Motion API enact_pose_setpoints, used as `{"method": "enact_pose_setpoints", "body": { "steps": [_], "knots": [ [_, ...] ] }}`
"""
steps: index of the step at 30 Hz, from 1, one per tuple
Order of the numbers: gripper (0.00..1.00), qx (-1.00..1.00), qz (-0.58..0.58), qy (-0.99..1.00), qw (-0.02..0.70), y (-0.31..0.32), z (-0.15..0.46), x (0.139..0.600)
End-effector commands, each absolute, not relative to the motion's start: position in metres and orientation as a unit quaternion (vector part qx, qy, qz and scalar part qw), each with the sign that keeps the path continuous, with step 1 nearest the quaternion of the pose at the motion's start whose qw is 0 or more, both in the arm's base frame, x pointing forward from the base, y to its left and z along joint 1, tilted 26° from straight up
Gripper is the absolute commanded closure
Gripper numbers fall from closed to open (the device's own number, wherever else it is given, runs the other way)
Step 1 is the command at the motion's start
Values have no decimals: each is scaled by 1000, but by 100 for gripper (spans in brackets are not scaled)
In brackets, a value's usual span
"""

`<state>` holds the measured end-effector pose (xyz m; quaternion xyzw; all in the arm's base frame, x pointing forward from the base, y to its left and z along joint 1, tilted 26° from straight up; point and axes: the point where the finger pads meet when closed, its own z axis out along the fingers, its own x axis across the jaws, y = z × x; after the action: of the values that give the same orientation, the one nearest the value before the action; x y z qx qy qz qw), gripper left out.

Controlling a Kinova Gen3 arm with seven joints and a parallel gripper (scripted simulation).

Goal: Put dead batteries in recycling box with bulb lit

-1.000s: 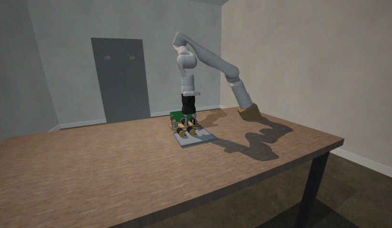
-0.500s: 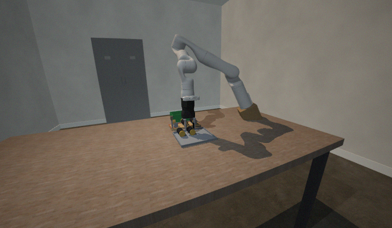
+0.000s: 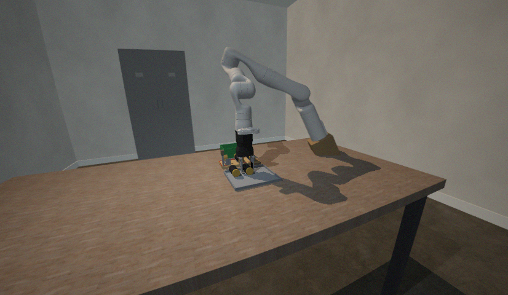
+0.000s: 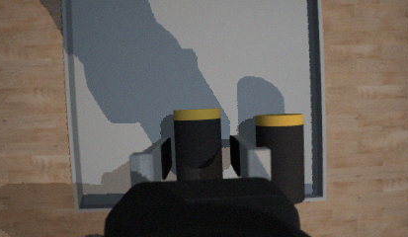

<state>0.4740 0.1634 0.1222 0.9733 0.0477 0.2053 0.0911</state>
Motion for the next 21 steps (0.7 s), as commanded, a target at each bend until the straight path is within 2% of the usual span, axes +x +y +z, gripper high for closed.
{"method": "enact_pose_setpoints", "body": {
  "steps": [1, 9, 10, 21],
  "knots": [
    [10, 974, 204, 49, 90, 164, 119, 474],
    [10, 974, 204, 49, 90, 164, 119, 474],
    [43, 974, 204, 49, 90, 164, 119, 474],
    [43, 974, 204, 49, 90, 164, 119, 474]
  ]
}}
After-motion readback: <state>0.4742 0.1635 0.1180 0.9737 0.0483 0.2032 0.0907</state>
